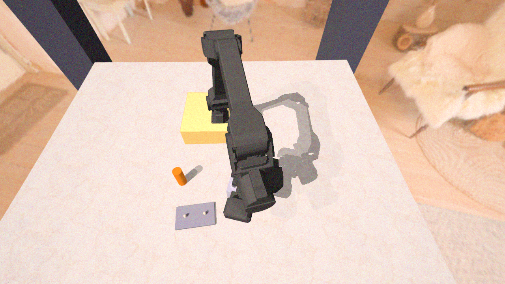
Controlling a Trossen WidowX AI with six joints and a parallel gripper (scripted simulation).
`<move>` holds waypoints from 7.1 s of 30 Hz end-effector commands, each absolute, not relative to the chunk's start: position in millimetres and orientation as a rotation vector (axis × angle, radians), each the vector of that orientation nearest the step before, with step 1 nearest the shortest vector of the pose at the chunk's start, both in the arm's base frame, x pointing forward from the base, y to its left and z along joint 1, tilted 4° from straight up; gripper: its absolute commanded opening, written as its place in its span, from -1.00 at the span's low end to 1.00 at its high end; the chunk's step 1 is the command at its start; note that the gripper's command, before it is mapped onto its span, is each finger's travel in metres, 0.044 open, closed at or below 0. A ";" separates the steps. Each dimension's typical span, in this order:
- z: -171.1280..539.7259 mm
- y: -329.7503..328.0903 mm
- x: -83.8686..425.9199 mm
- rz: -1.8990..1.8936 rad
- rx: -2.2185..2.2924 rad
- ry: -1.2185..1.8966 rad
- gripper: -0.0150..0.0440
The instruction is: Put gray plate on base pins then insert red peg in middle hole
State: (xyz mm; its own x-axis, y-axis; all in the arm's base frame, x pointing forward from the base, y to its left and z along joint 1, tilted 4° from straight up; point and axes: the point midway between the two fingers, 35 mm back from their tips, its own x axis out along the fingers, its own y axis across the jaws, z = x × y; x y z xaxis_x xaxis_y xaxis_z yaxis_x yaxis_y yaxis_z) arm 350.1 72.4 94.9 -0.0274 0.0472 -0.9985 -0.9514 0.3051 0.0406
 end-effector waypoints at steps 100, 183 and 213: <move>-18.0 -86.7 350.3 1.279 -1.212 1.179 -0.49; 105.0 59.8 296.8 -0.045 0.110 1.597 1.00; 104.2 109.9 239.4 -0.841 0.881 1.452 1.00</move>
State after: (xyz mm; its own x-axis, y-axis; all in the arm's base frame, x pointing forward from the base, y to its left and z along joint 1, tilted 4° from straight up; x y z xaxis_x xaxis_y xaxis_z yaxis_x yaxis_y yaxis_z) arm 247.3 106.0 102.8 -0.0394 0.0398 -0.9984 0.8400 0.5424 -0.0116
